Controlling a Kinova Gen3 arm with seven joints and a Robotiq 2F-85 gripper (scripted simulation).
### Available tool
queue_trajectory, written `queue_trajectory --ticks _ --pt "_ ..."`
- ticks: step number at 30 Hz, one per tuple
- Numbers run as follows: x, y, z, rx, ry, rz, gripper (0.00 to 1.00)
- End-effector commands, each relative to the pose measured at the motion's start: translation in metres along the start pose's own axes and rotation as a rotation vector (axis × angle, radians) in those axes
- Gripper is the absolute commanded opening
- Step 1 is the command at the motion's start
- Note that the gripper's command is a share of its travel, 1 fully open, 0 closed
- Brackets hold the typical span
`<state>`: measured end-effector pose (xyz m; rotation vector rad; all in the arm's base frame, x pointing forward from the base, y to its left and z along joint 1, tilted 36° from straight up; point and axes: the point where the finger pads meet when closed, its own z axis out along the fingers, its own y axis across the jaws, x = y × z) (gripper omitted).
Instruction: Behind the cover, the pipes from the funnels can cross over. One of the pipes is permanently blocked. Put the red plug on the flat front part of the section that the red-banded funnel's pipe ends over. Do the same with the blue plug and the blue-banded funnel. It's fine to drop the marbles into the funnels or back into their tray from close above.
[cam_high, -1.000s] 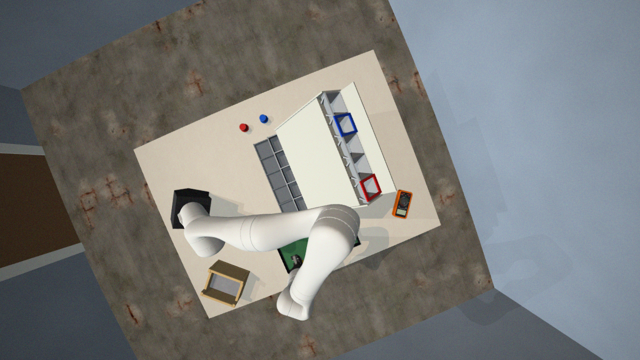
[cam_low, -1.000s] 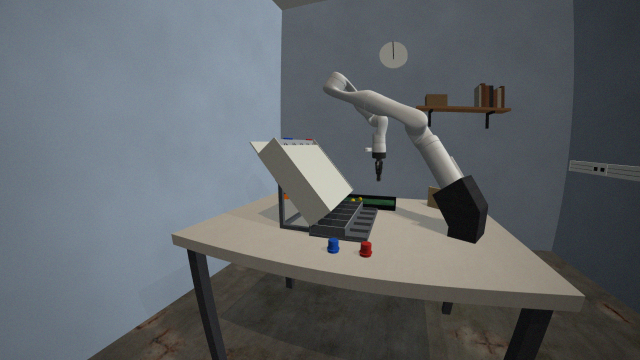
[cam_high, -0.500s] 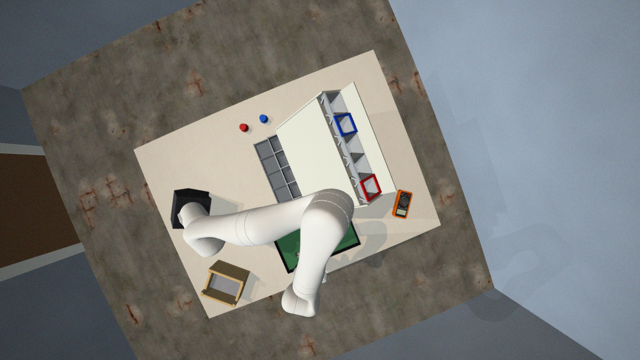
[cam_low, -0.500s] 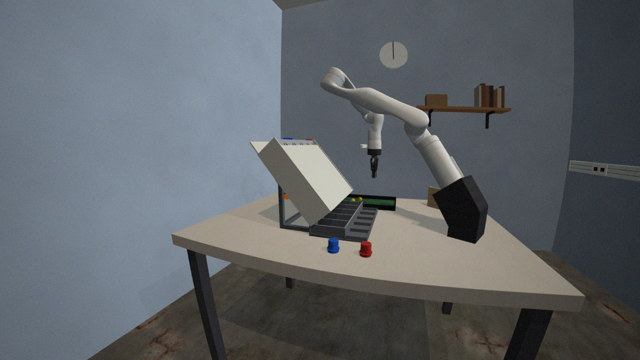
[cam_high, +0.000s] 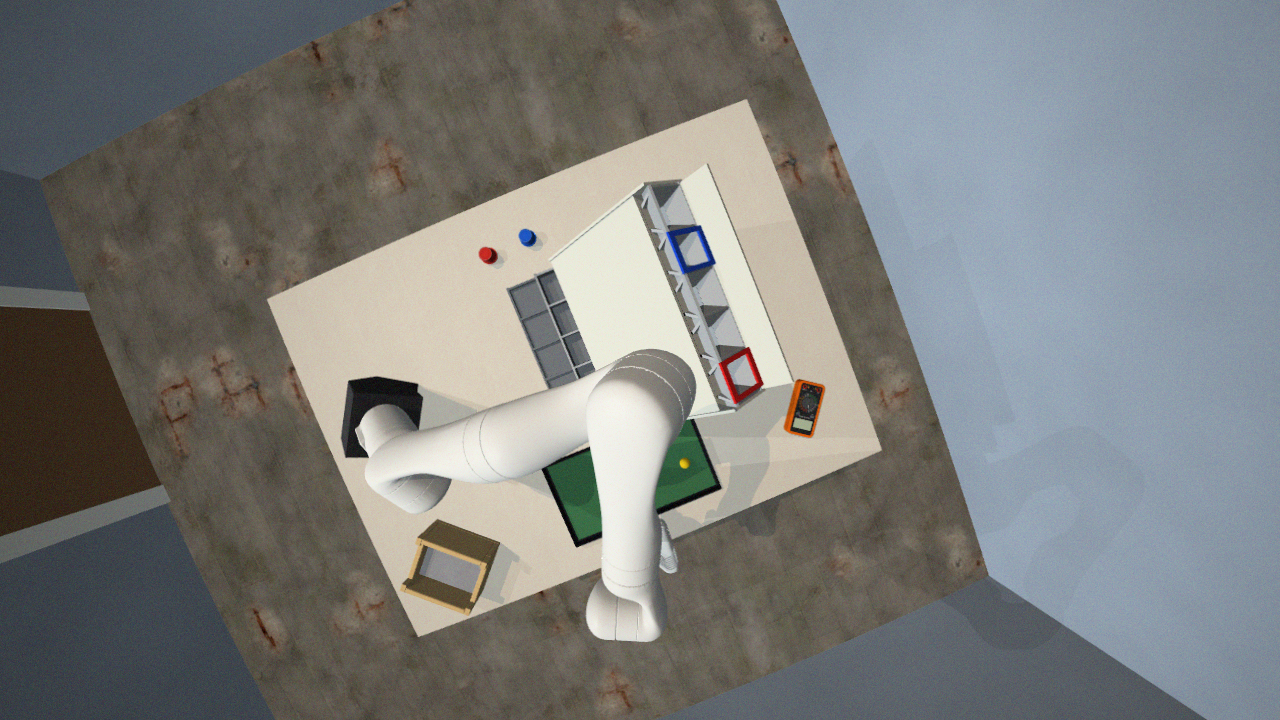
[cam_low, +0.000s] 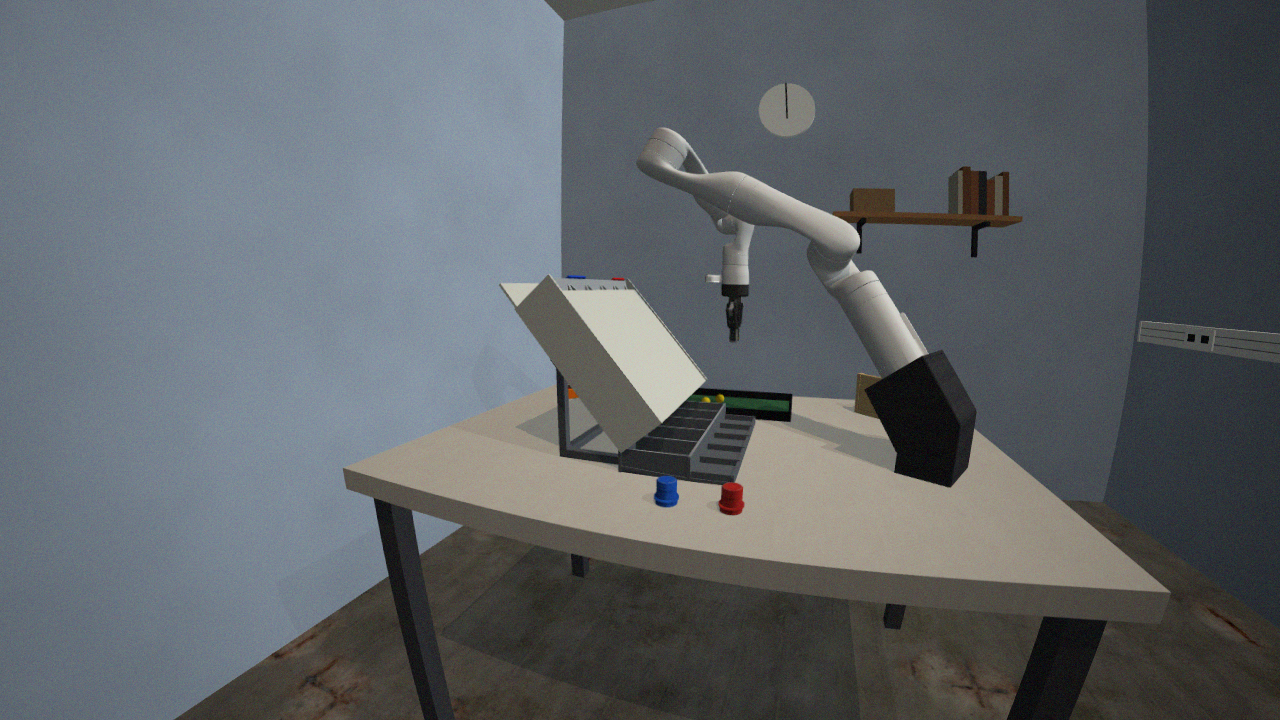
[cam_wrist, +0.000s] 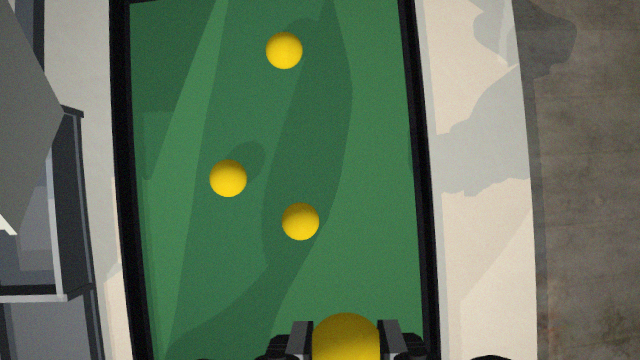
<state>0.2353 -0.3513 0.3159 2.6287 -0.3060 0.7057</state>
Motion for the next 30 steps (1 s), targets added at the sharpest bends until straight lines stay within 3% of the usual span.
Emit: queue_trajectory --ticks 1,9,10,14,20,26,27,30 --pt "0.017 -0.013 -0.003 0.019 -0.018 -0.033 0.00" --pt "0.017 -0.013 -0.003 0.019 -0.018 -0.033 0.00" --pt "0.029 -0.072 -0.033 0.012 -0.008 -0.028 0.00" --pt "0.031 -0.084 -0.042 0.012 -0.008 -0.028 0.00" --pt "0.041 -0.141 -0.066 0.012 -0.008 -0.028 0.00" --pt "0.042 -0.142 -0.067 0.012 -0.008 -0.028 0.00" --pt "0.051 -0.192 -0.095 0.027 0.006 -0.016 0.00" --pt "0.055 -0.209 -0.103 0.027 0.006 -0.016 0.00"
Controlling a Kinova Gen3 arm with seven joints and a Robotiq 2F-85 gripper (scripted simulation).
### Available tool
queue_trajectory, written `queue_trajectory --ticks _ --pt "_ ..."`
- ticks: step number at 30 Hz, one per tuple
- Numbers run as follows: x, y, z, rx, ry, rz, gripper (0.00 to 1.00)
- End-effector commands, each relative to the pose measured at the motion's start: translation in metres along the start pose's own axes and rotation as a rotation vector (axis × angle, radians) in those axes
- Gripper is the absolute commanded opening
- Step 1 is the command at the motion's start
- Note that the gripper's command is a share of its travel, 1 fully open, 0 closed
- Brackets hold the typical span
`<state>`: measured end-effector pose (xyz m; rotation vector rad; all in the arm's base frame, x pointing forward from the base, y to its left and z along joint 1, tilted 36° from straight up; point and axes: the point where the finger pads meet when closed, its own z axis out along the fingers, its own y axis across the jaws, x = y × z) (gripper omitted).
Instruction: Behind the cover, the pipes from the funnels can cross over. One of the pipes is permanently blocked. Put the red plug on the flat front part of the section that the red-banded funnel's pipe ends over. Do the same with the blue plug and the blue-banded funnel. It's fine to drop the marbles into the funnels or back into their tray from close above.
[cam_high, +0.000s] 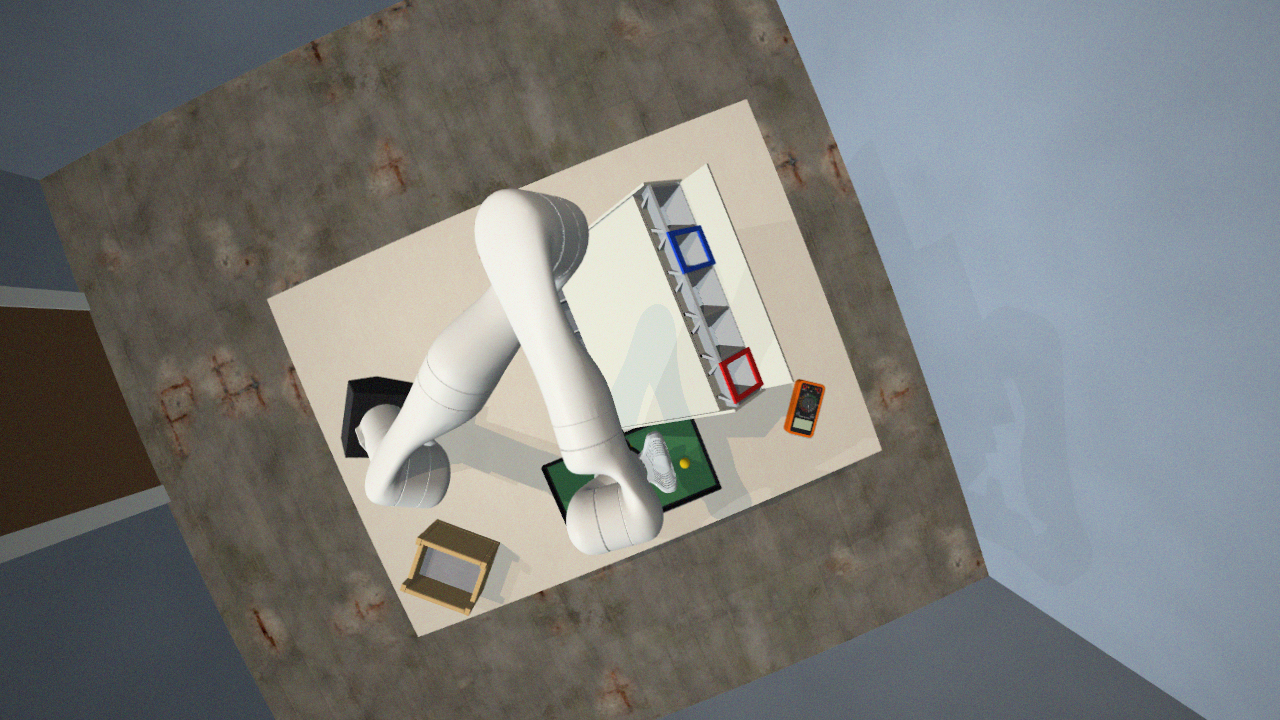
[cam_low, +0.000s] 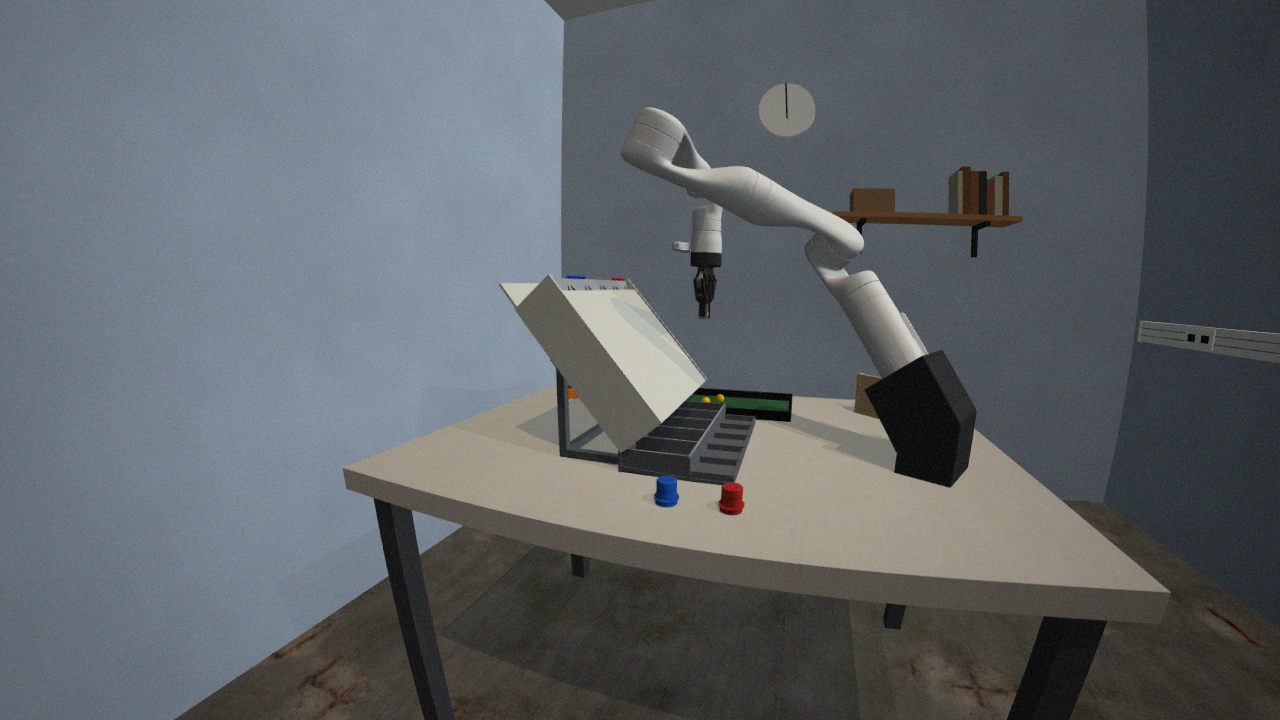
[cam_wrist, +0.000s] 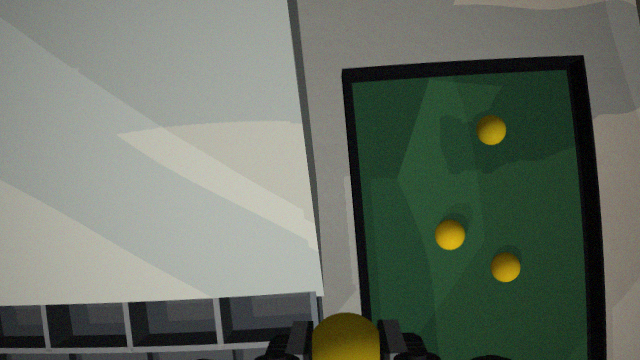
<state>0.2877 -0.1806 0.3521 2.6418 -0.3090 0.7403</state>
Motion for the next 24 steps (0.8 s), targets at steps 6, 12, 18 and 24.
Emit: queue_trajectory --ticks 6,12,18,24 --pt "0.017 -0.099 -0.043 0.005 -0.013 -0.026 0.00" --pt "0.017 -0.099 -0.043 0.005 -0.013 -0.026 0.00" --pt "0.033 -0.180 -0.078 0.012 0.001 -0.014 0.00" --pt "0.042 -0.229 -0.098 0.012 0.001 -0.014 0.00"
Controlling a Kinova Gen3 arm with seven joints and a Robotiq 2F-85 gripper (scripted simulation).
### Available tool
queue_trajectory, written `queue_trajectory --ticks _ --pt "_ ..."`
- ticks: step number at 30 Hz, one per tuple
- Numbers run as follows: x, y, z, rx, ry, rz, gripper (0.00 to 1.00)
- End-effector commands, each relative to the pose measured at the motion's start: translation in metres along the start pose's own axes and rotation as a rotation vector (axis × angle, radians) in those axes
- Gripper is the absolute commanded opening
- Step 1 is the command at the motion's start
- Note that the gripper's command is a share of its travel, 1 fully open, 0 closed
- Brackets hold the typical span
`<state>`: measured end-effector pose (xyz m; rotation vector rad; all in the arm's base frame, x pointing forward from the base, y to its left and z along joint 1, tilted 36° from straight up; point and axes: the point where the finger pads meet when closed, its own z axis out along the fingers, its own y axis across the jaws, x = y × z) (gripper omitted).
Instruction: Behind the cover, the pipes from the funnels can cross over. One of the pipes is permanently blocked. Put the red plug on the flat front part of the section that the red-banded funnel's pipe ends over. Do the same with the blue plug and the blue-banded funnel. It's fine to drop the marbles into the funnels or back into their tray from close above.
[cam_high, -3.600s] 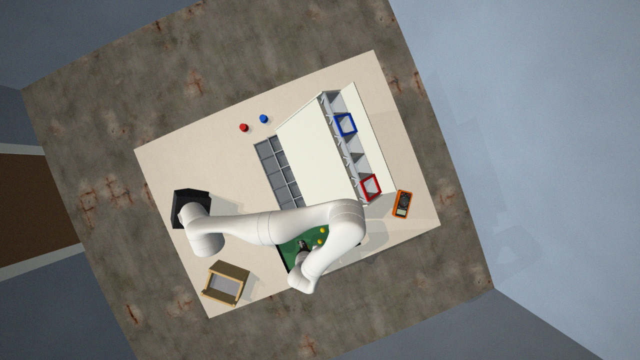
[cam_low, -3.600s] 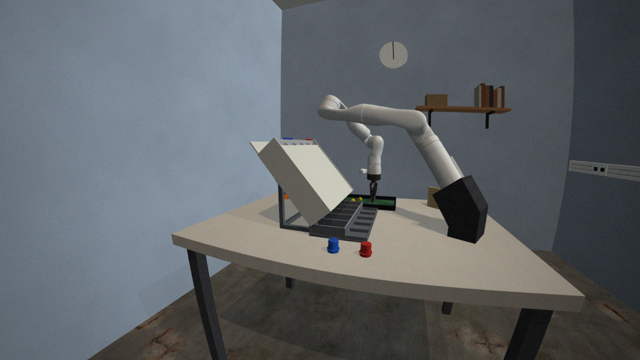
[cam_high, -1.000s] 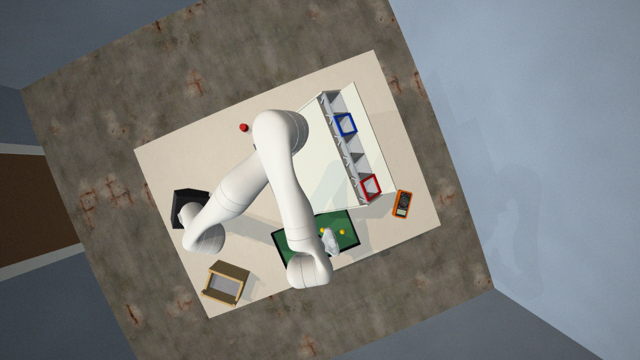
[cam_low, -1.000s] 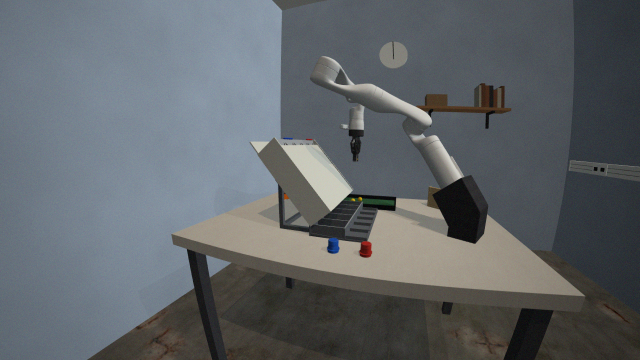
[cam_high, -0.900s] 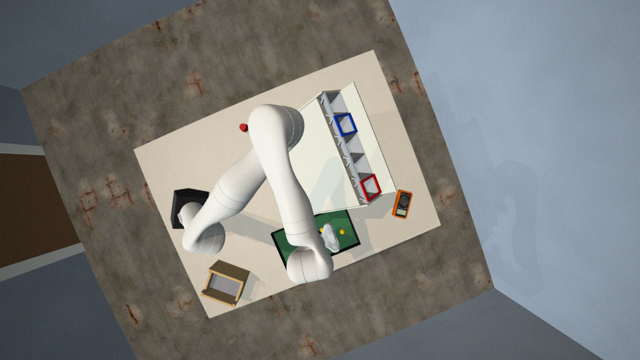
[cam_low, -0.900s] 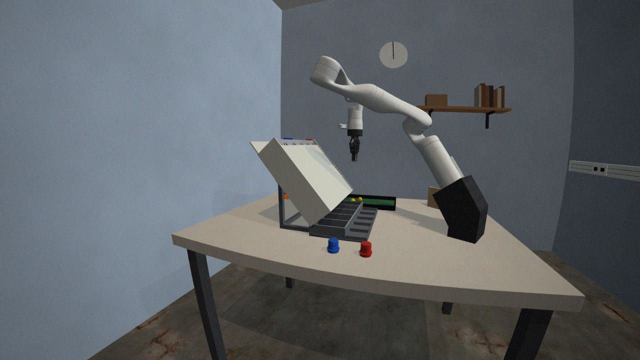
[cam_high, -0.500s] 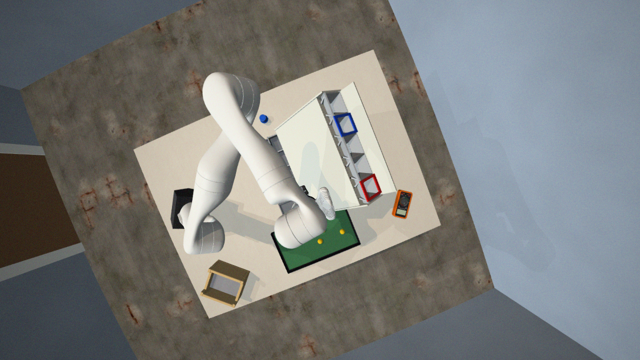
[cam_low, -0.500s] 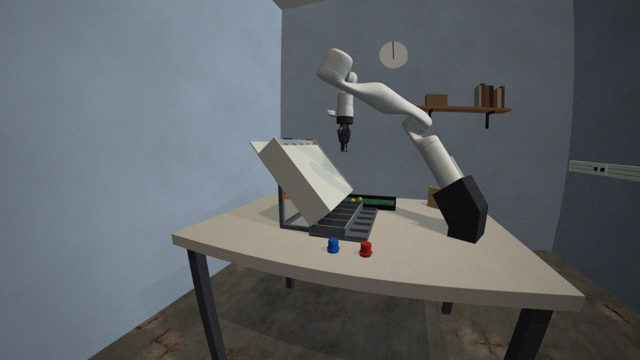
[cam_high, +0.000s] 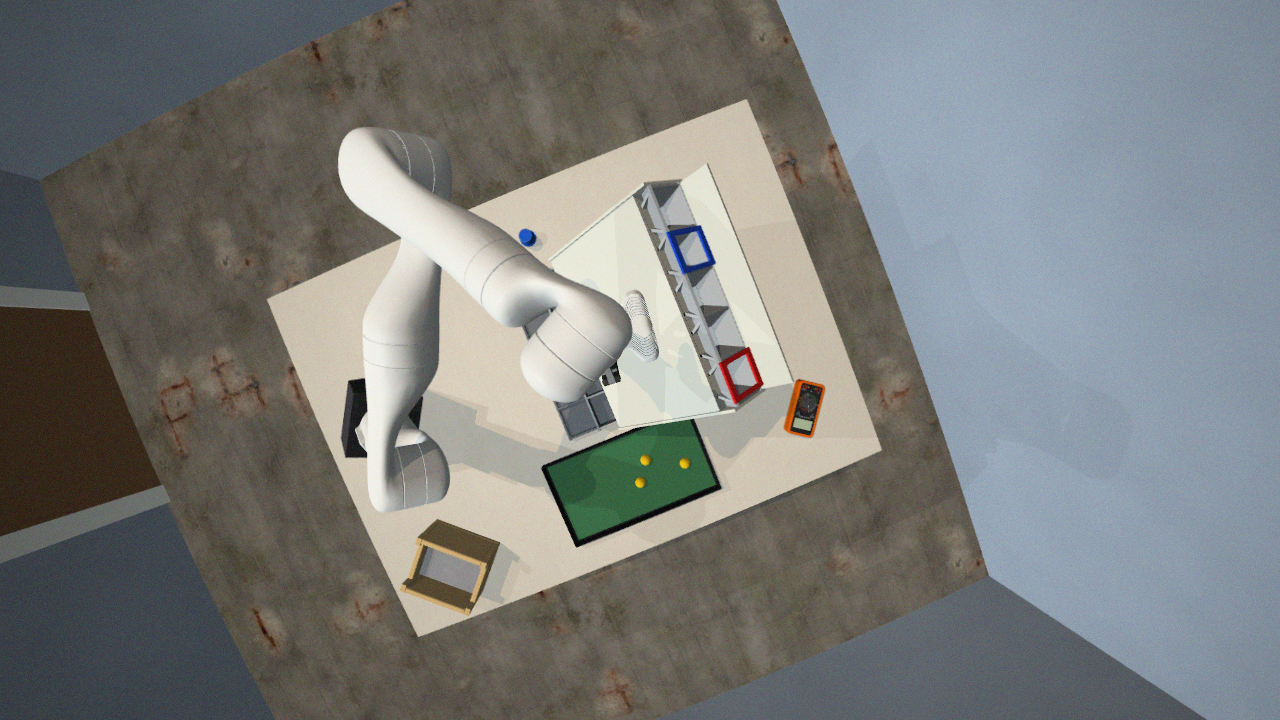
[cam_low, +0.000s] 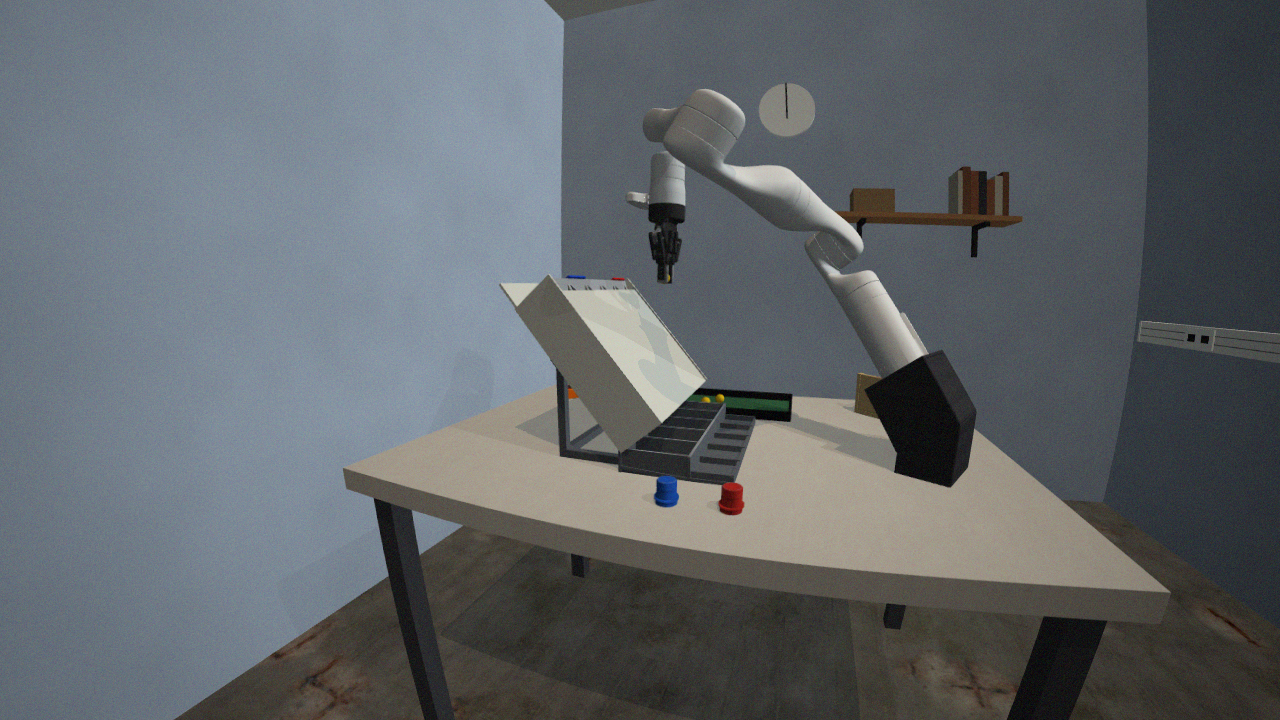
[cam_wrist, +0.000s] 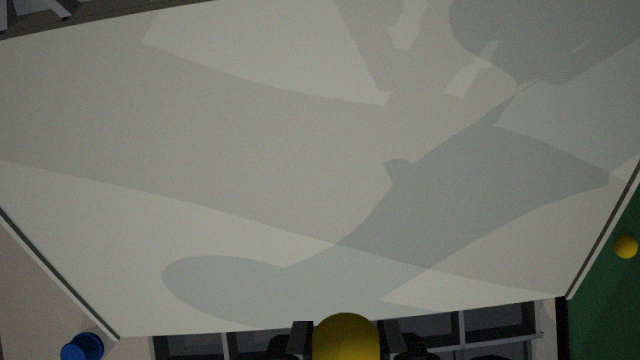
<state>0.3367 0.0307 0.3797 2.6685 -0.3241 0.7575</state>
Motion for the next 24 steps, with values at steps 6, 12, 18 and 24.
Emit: queue_trajectory --ticks 6,12,18,24 --pt "0.008 -0.032 -0.010 -0.016 -0.001 -0.031 0.00" --pt "0.015 -0.084 -0.029 -0.005 -0.028 -0.076 0.00" --pt "0.015 -0.084 -0.029 -0.005 -0.028 -0.076 0.00" --pt "0.085 -0.086 -0.027 -0.013 -0.028 -0.075 0.00"
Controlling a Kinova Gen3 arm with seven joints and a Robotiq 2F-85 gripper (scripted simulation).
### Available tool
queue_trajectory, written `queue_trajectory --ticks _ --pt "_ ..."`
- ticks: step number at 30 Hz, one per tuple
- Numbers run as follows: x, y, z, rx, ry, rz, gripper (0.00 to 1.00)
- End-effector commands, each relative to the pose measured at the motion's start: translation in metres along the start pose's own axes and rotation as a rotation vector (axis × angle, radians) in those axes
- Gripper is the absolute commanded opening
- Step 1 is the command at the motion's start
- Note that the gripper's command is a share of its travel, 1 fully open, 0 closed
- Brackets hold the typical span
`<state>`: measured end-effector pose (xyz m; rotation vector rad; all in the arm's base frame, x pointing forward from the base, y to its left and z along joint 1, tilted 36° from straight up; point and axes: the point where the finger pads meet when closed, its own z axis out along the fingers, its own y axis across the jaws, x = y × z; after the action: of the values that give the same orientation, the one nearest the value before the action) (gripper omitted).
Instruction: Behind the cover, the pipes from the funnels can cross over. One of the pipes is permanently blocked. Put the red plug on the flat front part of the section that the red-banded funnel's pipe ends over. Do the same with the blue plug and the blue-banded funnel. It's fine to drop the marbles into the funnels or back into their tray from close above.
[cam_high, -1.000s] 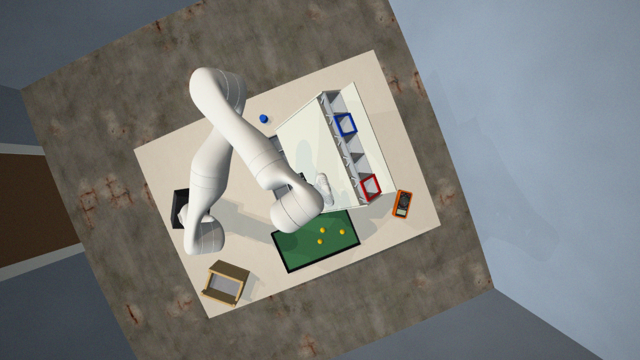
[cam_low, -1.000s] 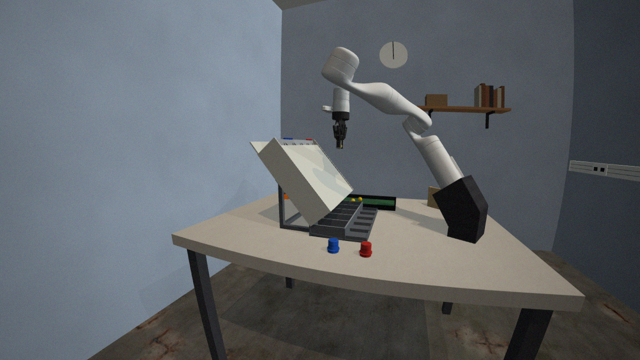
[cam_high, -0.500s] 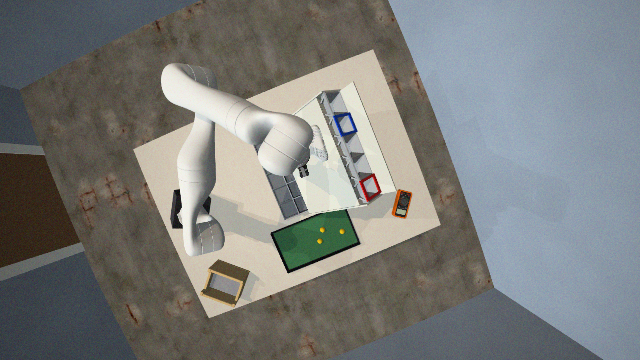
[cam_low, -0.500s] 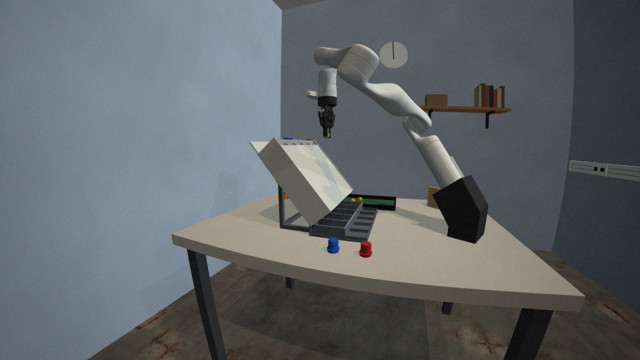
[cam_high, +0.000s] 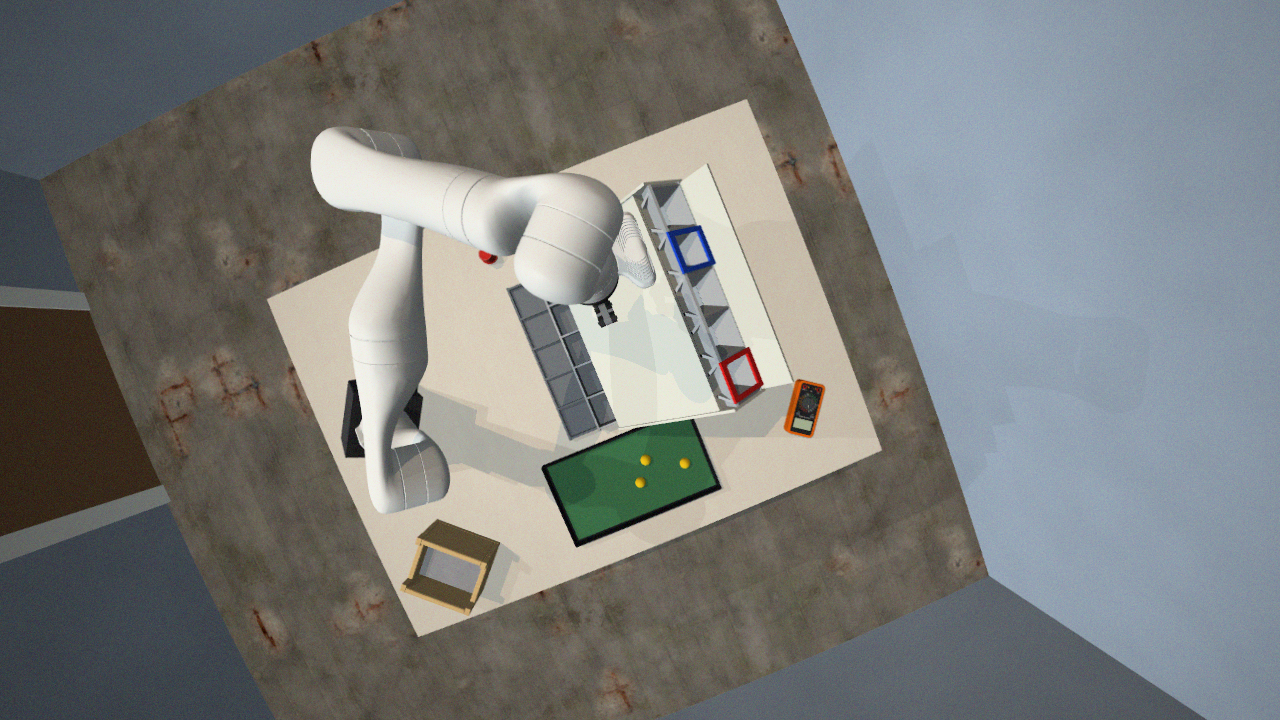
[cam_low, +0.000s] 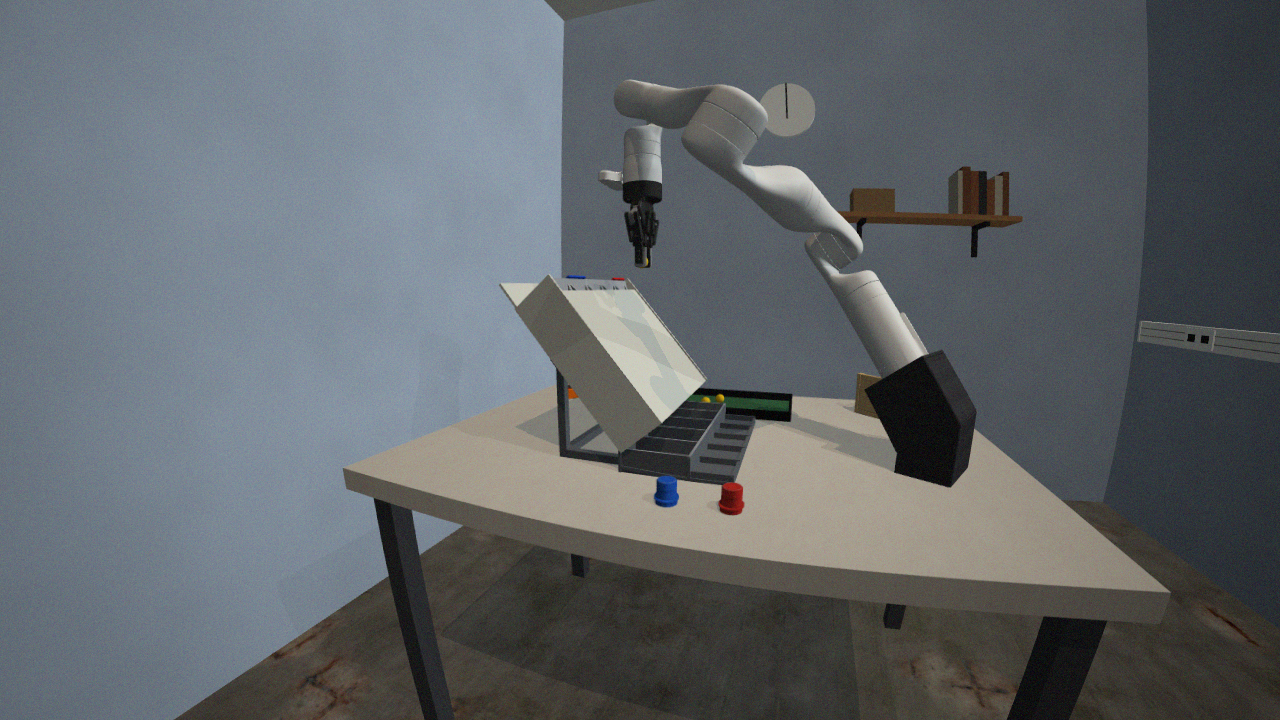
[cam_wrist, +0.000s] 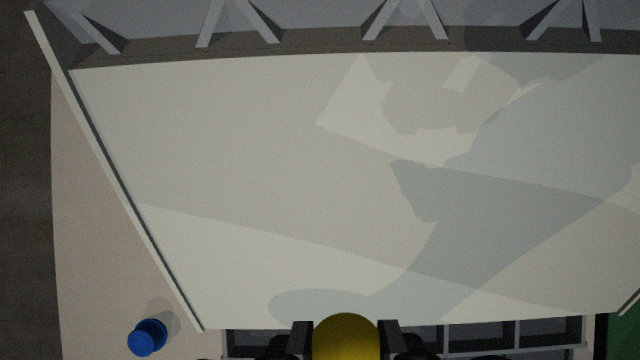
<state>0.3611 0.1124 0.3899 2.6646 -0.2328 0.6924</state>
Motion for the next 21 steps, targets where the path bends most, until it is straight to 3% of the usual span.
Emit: queue_trajectory --ticks 1,3,8,16,17,21 --pt "0.070 -0.002 -0.001 0.001 0.001 0.001 0.00" --pt "0.084 -0.004 -0.001 0.001 0.001 0.001 0.00" --pt "0.147 -0.004 -0.001 0.001 0.001 0.001 0.00" --pt "0.149 -0.004 -0.001 0.001 0.001 0.001 0.00" --pt "0.169 -0.004 -0.002 0.000 0.002 -0.020 0.00" --pt "0.169 -0.004 -0.002 0.000 0.002 -0.020 0.00"
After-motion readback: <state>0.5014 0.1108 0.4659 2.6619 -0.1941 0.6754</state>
